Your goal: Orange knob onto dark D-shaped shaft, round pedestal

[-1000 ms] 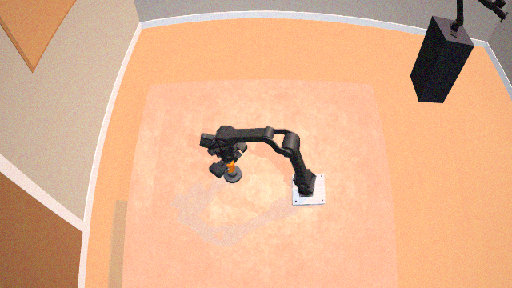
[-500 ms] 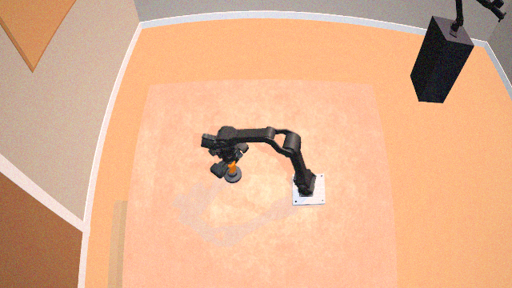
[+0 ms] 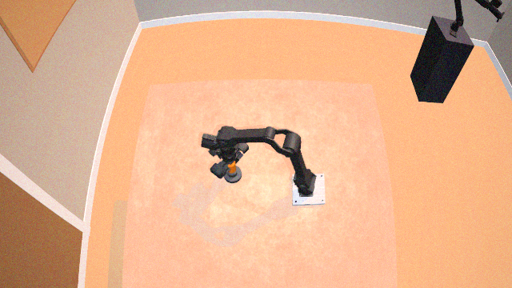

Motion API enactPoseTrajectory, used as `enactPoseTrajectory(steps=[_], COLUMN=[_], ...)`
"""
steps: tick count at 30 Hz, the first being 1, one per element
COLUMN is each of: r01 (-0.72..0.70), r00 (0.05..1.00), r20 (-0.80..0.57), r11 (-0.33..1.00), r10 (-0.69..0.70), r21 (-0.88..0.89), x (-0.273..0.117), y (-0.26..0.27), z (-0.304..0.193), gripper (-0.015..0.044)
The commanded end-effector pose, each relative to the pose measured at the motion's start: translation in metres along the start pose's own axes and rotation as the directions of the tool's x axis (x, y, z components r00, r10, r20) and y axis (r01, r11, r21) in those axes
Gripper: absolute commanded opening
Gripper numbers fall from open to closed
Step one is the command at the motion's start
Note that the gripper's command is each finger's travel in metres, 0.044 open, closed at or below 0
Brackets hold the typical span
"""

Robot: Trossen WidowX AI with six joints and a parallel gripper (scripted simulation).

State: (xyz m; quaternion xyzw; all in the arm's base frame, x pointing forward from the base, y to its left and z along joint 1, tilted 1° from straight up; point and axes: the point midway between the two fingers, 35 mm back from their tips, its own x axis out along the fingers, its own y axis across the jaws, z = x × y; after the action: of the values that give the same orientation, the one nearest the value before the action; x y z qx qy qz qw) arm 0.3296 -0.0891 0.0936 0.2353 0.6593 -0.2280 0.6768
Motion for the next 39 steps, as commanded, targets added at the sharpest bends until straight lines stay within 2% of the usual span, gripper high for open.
enactPoseTrajectory(steps=[1,12,19,39], r01=[0.002,0.002,0.001,0.002], r00=[1.0,1.0,1.0,1.0], r20=[0.003,0.003,0.004,0.003], r11=[1.0,1.0,0.977,0.977], r10=[-0.002,-0.002,-0.002,-0.002], r21=[0.006,0.015,0.214,0.214], x=[-0.0004,-0.0044,-0.0064,-0.001], y=[0.0001,0.0011,0.0022,0.0007], z=[0.0014,0.0035,0.0062,0.0037], gripper=[0.0,0.0,0.0,0.0])
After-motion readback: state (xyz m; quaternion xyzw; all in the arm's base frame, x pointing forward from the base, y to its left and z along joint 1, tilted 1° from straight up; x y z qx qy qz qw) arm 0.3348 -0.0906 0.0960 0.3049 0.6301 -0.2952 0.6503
